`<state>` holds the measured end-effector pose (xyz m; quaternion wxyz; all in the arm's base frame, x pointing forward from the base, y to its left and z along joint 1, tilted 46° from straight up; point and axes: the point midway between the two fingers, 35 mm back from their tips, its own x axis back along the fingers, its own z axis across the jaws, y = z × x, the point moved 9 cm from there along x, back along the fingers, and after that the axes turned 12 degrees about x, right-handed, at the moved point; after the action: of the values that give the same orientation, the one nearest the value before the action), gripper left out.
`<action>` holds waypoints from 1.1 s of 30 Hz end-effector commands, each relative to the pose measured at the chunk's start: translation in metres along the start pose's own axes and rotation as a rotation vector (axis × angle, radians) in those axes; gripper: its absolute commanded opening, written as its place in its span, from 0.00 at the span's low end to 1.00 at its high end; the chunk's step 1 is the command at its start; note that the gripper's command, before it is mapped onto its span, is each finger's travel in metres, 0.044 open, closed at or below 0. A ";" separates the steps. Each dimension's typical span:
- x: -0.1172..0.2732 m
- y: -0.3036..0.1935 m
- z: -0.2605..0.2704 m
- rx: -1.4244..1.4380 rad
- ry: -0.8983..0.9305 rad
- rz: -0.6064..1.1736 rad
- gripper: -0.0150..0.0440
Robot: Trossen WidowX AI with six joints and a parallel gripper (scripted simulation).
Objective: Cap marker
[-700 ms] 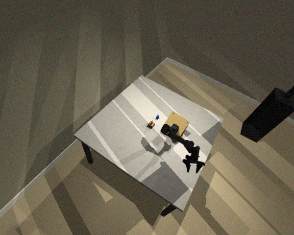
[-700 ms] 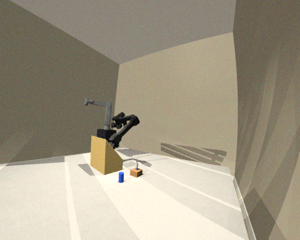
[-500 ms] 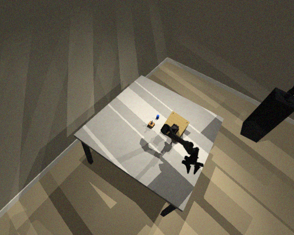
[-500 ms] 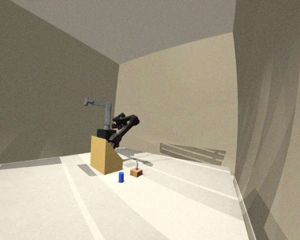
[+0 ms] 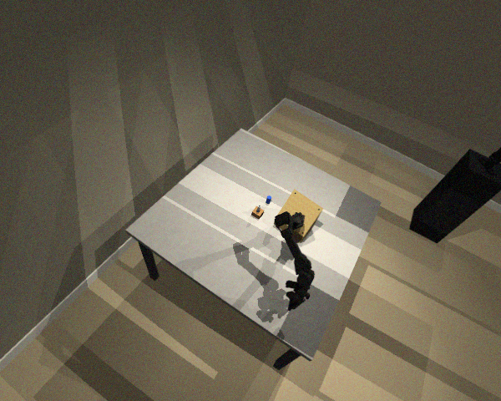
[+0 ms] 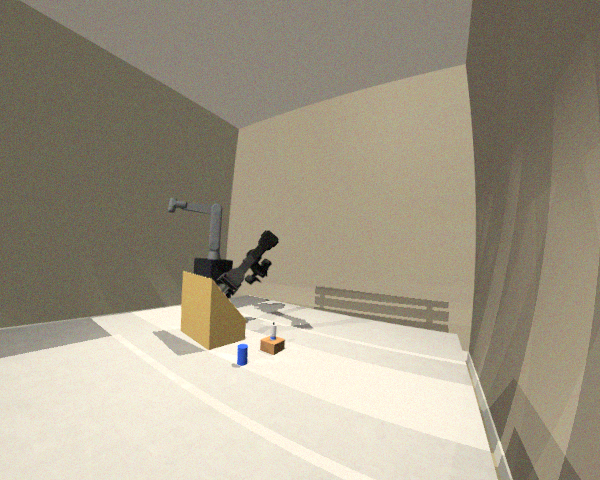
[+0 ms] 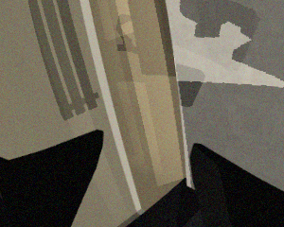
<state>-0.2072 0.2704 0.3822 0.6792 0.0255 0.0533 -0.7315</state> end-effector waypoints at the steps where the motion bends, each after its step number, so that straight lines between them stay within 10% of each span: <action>1: -0.030 0.037 -0.002 0.158 -0.024 -0.080 0.69; 17: -0.094 0.228 -0.017 0.751 -0.324 -0.367 0.69; 33: -0.042 0.425 -0.046 1.147 -0.878 -0.436 0.69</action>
<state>0.1913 0.2998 0.3375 0.3641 0.0900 -0.5579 -0.7403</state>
